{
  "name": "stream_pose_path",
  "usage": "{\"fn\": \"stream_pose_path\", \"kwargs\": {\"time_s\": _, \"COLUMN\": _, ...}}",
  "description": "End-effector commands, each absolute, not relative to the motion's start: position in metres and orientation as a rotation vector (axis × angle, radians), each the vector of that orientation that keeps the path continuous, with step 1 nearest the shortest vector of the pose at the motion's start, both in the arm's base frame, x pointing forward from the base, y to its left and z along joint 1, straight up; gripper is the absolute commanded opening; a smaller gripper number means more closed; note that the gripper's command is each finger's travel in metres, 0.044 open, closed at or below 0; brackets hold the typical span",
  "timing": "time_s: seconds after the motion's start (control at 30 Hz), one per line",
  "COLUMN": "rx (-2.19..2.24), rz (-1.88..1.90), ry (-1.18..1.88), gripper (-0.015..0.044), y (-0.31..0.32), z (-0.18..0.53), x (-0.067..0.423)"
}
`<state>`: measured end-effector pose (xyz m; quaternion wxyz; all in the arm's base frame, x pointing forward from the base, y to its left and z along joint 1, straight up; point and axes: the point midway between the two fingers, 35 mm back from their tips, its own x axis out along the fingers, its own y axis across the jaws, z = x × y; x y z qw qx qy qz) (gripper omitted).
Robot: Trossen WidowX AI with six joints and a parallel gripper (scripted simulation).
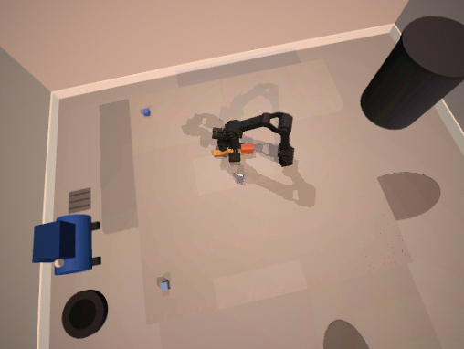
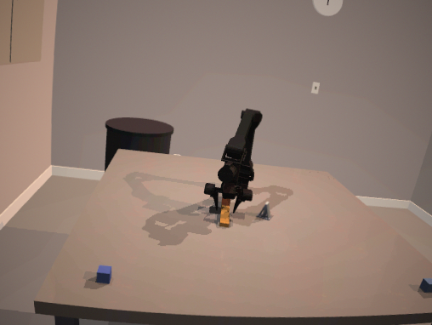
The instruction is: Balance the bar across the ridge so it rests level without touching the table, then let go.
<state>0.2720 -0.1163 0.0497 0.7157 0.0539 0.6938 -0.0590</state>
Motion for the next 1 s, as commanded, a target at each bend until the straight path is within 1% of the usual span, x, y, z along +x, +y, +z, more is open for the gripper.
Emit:
{"fn": "stream_pose_path", "kwargs": {"time_s": 0.0, "rx": 0.115, "rz": -0.129, "ry": 1.541, "gripper": 0.0315, "y": -0.116, "z": 0.048, "x": 0.271}}
{"fn": "stream_pose_path", "kwargs": {"time_s": 0.27, "rx": 0.115, "rz": -0.129, "ry": 1.541, "gripper": 0.0315, "y": -0.116, "z": 0.048, "x": 0.271}}
{"fn": "stream_pose_path", "kwargs": {"time_s": 0.47, "rx": 0.12, "rz": -0.13, "ry": 1.539, "gripper": 0.0157, "y": -0.116, "z": 0.048, "x": 0.271}}
{"fn": "stream_pose_path", "kwargs": {"time_s": 0.73, "rx": 0.12, "rz": -0.13, "ry": 1.539, "gripper": 0.0104, "y": -0.116, "z": 0.048, "x": 0.271}}
{"fn": "stream_pose_path", "kwargs": {"time_s": 0.87, "rx": 0.12, "rz": -0.13, "ry": 1.539, "gripper": 0.0, "y": -0.116, "z": 0.054, "x": 0.272}}
{"fn": "stream_pose_path", "kwargs": {"time_s": 0.97, "rx": 0.119, "rz": -0.13, "ry": 1.539, "gripper": 0.0, "y": -0.117, "z": 0.062, "x": 0.273}}
